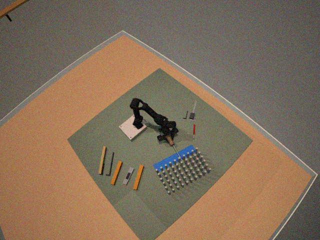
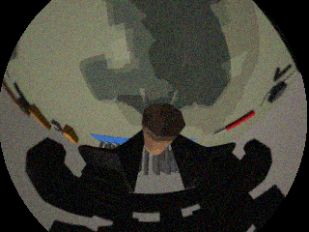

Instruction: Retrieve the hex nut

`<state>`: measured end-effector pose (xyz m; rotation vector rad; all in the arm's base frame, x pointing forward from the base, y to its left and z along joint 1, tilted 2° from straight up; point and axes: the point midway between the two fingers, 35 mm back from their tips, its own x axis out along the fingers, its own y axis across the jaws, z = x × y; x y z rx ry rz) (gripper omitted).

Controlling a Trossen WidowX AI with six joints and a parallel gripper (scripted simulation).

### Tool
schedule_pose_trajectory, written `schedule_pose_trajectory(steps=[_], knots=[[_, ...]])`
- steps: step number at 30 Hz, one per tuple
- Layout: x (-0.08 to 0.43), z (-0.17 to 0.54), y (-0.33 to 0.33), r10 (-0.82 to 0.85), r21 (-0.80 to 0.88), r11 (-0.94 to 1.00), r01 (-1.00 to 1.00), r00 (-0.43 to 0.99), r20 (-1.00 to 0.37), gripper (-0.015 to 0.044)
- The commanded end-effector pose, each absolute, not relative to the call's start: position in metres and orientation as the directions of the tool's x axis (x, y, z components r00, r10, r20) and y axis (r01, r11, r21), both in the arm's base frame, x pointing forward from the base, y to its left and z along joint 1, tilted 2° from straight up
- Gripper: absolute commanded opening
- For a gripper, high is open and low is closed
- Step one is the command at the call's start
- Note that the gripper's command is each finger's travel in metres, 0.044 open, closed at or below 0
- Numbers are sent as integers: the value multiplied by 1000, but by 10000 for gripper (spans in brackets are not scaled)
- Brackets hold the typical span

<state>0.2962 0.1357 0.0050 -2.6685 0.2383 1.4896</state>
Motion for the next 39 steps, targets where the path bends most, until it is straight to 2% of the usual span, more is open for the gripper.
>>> schedule_pose_trajectory(steps=[1, 39], knots=[[303, 8, 137, -91, 0, -985, -171, 526, -846, 0], [337, 8, 131, -91, 0, -985, -171, 528, -844, 0]])
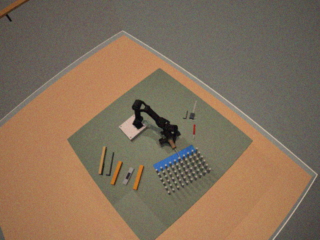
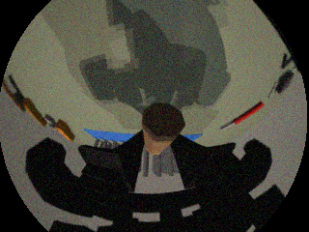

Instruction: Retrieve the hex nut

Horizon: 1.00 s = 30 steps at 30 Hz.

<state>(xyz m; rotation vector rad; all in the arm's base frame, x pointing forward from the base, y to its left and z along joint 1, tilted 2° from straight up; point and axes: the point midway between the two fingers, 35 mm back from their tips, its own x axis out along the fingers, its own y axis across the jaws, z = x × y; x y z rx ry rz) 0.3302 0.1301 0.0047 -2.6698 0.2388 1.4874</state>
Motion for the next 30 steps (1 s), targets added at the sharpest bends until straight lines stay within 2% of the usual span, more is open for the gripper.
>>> schedule_pose_trajectory(steps=[1, 30], knots=[[337, 8, 131, -91, 0, -985, -171, 528, -844, 0], [360, 8, 127, -92, 0, -985, -171, 530, -843, 0]])
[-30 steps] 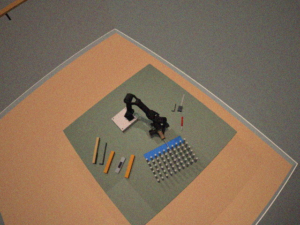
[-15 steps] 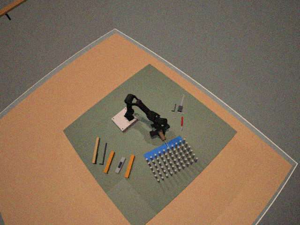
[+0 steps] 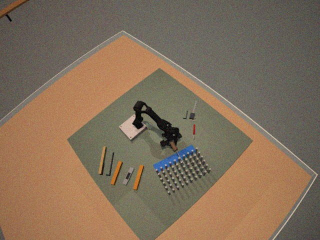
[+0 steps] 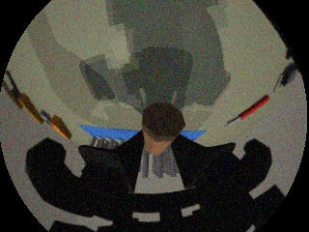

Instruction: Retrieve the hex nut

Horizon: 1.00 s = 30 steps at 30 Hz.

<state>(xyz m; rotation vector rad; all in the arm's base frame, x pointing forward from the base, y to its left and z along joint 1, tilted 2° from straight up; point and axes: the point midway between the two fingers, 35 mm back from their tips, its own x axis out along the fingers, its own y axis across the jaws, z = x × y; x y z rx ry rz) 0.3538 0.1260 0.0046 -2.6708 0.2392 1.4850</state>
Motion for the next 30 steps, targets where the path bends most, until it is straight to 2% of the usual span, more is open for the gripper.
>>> schedule_pose_trajectory(steps=[1, 30], knots=[[361, 8, 127, -92, 0, -985, -171, 530, -843, 0], [371, 7, 131, -92, 0, -985, -172, 531, -842, 0]])
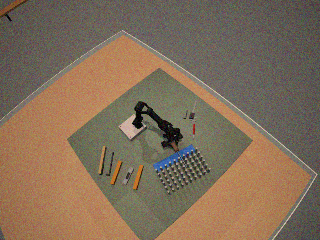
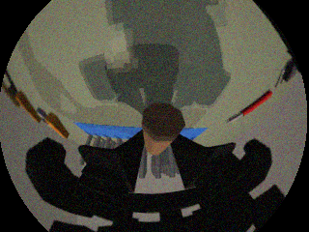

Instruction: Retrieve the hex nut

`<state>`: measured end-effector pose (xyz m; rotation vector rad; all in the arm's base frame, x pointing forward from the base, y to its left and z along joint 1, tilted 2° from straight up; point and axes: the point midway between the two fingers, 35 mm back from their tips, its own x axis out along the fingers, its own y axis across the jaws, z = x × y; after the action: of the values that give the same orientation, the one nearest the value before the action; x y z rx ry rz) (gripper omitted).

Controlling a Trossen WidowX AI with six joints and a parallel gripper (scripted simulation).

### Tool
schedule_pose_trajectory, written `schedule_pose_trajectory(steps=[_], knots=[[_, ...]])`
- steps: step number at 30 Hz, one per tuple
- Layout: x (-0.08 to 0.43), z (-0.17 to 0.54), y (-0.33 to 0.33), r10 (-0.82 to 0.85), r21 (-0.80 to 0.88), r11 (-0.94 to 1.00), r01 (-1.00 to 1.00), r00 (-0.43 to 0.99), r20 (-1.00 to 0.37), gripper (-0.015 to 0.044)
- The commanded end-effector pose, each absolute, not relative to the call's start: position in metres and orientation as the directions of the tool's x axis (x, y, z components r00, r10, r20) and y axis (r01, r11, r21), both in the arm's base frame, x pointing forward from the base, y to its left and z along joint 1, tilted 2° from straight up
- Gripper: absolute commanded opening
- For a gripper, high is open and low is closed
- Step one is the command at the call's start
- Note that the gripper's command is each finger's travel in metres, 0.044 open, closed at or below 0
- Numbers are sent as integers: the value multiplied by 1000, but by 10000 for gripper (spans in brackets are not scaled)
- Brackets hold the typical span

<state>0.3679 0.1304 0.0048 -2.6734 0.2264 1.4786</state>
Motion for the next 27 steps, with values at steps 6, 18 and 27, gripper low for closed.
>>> schedule_pose_trajectory(steps=[6, 18, 27], knots=[[375, 7, 131, -93, 0, -985, -172, 532, -842, 0], [383, 7, 131, -92, 0, -985, -172, 532, -842, 0], [389, 7, 131, -92, 0, -985, -171, 533, -841, 0]])
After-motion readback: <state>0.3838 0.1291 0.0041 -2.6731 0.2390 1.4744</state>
